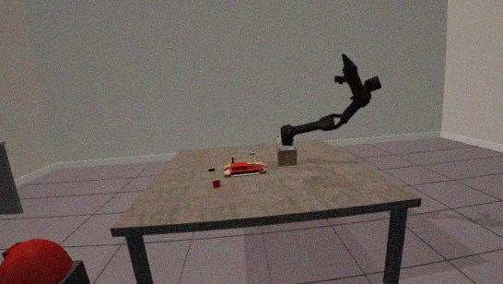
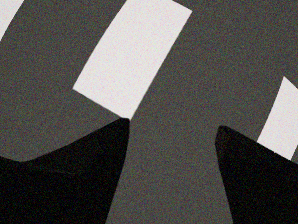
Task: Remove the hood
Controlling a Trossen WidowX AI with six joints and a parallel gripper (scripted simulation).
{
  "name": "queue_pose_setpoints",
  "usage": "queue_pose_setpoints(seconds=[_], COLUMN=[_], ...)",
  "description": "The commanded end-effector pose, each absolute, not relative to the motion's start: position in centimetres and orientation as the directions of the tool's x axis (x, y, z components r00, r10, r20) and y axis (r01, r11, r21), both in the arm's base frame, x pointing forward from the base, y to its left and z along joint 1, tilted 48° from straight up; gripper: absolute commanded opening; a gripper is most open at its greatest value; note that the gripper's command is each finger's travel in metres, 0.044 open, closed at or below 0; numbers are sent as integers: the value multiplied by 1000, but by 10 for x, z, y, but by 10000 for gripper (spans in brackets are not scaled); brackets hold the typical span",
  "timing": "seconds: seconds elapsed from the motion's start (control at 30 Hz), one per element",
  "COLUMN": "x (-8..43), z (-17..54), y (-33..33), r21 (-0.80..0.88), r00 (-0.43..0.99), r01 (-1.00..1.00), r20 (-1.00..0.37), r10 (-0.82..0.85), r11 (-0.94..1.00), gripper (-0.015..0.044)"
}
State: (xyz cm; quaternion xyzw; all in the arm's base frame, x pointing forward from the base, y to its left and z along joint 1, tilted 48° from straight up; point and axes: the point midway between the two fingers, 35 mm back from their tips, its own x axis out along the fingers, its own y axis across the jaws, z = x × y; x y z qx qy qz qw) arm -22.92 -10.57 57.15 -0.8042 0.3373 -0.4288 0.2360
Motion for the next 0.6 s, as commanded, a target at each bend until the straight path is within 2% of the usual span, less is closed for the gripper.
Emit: queue_pose_setpoints(seconds=[0.0,0.1,0.23,0.57], x=[-228,-211,-158,-7], z=[572,579,594,597], y=[-105,-103,-94,-78], r21=[-668,-663,-653,-723], r00=[407,438,530,761], r01=[-339,-323,-274,-152], r20=[530,528,509,350], r10=[-744,-727,-678,-547], r11=[-662,-676,-706,-674], gripper=[246,325,430,440])
